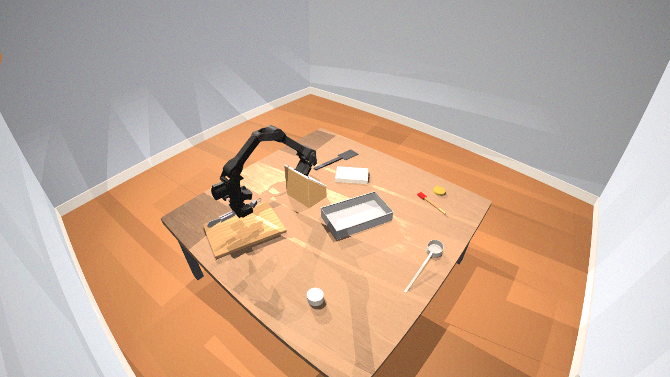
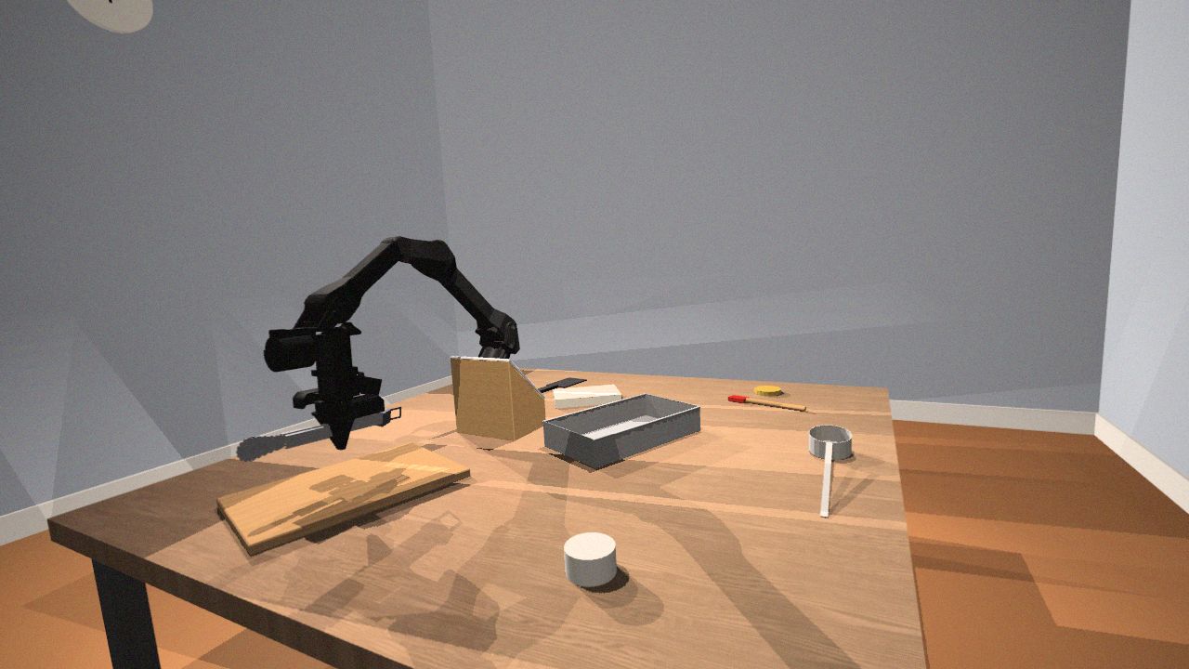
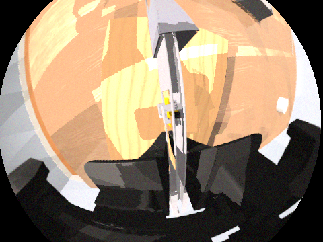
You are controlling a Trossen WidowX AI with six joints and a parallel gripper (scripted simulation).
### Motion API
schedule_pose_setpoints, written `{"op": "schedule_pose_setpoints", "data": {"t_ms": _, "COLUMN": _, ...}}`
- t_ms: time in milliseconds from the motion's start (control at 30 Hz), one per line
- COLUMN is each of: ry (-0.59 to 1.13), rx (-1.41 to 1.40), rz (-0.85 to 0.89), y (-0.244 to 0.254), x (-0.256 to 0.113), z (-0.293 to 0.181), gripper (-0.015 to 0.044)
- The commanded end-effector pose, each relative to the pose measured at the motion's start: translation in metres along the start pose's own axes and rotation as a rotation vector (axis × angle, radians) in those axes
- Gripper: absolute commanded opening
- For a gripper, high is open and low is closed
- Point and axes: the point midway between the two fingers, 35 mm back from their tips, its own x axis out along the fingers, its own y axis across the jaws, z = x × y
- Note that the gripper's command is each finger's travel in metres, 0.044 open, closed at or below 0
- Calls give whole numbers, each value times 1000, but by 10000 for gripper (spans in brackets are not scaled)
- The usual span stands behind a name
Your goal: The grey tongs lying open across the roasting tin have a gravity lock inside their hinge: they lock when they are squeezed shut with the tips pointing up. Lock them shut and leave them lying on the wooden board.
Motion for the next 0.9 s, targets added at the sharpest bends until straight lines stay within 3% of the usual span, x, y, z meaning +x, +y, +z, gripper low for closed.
{"op": "schedule_pose_setpoints", "data": {"t_ms": 0, "ry": 4, "rx": -3, "rz": -2, "y": 0, "x": 8, "z": 2, "gripper": -150}}
{"op": "schedule_pose_setpoints", "data": {"t_ms": 833, "ry": 19, "rx": -2, "rz": -2, "y": 0, "x": 36, "z": 8, "gripper": -150}}
{"op": "schedule_pose_setpoints", "data": {"t_ms": 867, "ry": 16, "rx": 4, "rz": -2, "y": 0, "x": 35, "z": 7, "gripper": -124}}
